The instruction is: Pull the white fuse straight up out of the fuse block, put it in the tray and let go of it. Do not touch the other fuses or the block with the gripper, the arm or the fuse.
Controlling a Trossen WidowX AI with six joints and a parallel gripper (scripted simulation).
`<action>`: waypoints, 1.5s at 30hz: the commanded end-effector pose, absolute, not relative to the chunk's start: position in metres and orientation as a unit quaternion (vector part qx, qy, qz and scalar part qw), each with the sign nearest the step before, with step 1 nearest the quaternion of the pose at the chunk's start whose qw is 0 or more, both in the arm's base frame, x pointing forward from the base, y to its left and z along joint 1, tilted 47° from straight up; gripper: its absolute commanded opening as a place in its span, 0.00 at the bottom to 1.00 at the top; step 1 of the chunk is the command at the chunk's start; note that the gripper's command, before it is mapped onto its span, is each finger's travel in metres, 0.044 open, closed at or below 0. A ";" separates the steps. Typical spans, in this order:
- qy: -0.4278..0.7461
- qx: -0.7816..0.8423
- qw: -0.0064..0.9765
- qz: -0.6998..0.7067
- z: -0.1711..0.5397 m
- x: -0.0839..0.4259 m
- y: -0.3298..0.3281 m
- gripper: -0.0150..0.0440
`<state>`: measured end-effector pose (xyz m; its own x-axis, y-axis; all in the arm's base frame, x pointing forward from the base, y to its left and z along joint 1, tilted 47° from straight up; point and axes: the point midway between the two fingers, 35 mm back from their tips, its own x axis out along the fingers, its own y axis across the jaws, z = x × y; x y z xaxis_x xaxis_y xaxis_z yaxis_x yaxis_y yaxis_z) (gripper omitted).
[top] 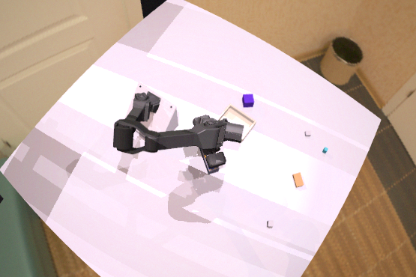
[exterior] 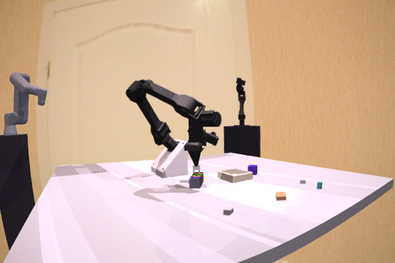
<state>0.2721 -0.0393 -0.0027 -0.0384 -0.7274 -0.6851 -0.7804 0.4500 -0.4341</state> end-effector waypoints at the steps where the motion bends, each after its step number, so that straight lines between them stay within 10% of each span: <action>1: 0.718 -0.522 0.459 0.028 0.002 0.274 -0.034 0.25; 45: 0.717 -0.519 0.465 0.033 -0.105 0.296 0.091 0.25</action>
